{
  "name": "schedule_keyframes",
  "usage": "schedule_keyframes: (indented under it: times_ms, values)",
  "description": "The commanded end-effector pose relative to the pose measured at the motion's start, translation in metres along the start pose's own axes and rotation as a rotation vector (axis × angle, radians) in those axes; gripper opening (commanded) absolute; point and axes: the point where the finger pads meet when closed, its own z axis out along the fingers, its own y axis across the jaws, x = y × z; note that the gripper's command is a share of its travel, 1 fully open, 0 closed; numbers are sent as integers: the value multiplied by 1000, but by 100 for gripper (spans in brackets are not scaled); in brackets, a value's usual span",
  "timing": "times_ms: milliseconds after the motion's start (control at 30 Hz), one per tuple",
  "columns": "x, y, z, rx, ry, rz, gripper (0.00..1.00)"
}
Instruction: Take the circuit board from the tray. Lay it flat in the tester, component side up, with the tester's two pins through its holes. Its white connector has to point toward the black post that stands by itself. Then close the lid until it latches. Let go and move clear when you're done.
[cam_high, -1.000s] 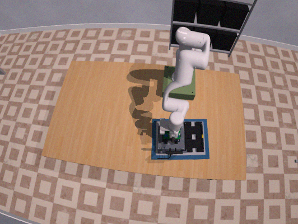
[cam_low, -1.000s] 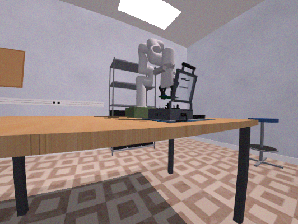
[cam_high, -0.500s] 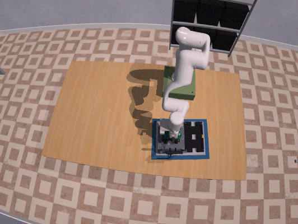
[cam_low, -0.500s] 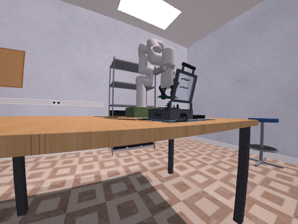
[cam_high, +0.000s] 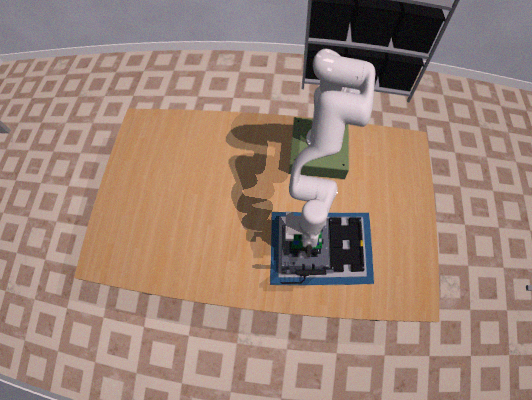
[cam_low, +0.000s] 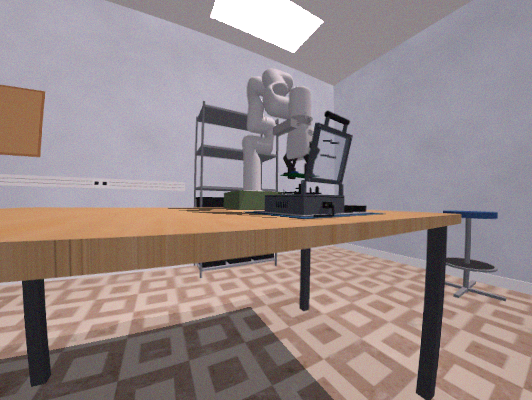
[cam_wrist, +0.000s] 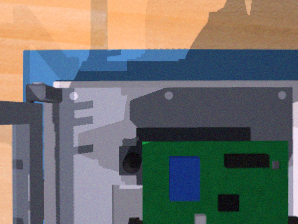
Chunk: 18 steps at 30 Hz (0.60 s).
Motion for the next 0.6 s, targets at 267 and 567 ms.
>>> schedule_keyframes:
  times_ms: [267, 567]
  values:
    - [0, -1, 15, 4, 1, 0, 79]
    - [1, -1, 29, 4, 1, 0, 79]
